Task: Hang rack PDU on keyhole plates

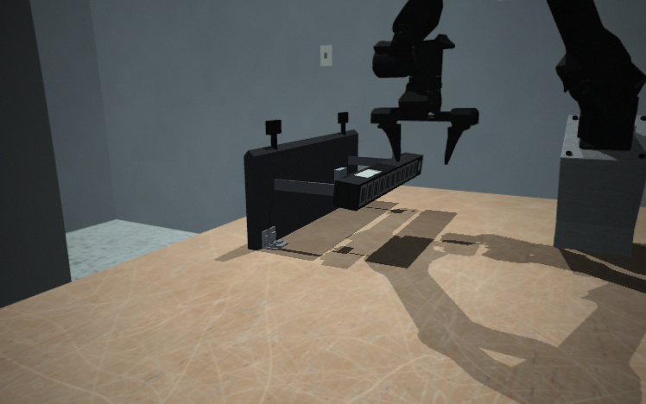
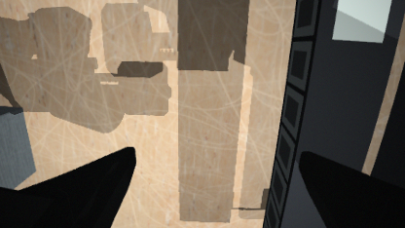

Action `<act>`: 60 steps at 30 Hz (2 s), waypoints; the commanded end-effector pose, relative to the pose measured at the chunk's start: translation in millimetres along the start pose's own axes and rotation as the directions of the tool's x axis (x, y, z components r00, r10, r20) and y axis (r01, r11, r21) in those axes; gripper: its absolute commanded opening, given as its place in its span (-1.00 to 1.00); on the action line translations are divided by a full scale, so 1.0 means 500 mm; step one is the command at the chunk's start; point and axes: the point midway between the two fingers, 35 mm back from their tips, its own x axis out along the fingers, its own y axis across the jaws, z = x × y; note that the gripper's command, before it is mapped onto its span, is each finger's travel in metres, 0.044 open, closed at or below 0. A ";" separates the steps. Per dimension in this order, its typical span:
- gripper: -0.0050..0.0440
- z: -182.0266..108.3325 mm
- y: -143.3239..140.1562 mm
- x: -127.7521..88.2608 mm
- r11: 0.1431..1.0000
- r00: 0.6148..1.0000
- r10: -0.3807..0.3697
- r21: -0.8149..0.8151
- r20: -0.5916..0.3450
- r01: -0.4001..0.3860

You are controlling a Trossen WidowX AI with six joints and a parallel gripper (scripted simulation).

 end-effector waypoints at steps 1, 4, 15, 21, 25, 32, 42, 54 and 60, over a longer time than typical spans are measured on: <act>1.00 0.002 0.042 -0.011 1.000 1.000 -0.024 -0.012 -0.013 0.024; 1.00 0.003 0.077 -0.007 1.000 1.000 -0.023 -0.011 -0.013 0.023; 1.00 0.003 0.097 -0.036 0.999 0.999 -0.032 -0.018 -0.017 0.032; 1.00 0.005 0.094 -0.110 0.999 0.999 -0.029 -0.018 -0.017 0.029; 1.00 0.003 0.095 -0.107 1.000 1.000 -0.022 -0.013 -0.013 0.022; 1.00 0.004 0.095 -0.106 1.000 1.000 -0.022 -0.012 -0.012 0.022; 1.00 0.006 0.100 -0.102 1.000 1.000 -0.016 -0.008 -0.006 0.016; 1.00 0.006 0.100 -0.102 1.000 1.000 -0.016 -0.008 -0.006 0.016; 1.00 0.006 0.100 -0.102 1.000 1.000 -0.016 -0.008 -0.006 0.016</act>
